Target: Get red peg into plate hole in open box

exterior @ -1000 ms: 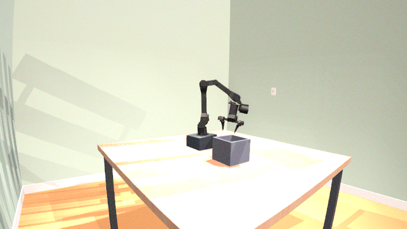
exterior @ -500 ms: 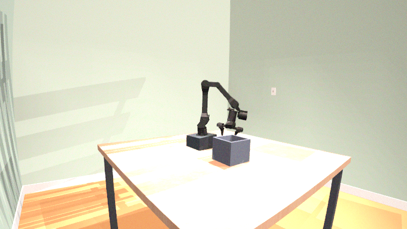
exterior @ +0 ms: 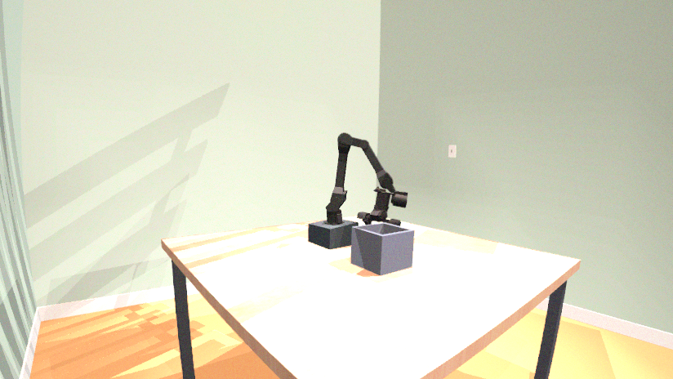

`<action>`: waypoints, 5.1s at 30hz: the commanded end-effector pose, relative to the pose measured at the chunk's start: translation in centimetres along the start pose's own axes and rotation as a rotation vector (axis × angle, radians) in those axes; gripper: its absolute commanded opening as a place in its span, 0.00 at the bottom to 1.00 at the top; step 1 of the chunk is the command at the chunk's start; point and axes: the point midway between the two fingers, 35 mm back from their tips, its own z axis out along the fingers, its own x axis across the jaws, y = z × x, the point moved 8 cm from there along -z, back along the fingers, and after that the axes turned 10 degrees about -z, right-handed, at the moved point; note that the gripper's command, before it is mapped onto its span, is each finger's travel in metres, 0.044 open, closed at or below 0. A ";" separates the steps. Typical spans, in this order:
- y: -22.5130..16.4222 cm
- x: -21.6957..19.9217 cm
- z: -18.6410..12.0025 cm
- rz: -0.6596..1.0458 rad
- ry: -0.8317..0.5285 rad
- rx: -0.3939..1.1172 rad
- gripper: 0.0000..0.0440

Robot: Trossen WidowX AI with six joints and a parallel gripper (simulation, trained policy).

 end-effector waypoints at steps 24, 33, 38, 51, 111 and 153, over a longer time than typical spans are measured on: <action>-0.1 2.1 -0.4 -0.004 0.102 0.042 0.00; 0.3 2.7 -2.6 0.028 0.173 0.061 0.00; 0.7 3.2 -4.2 0.043 0.223 0.071 0.00; 2.7 4.3 -9.3 0.058 0.366 0.070 0.00; 20.6 2.2 -12.6 0.143 0.273 -0.036 0.00; 25.5 3.5 -3.4 0.085 0.228 0.036 0.03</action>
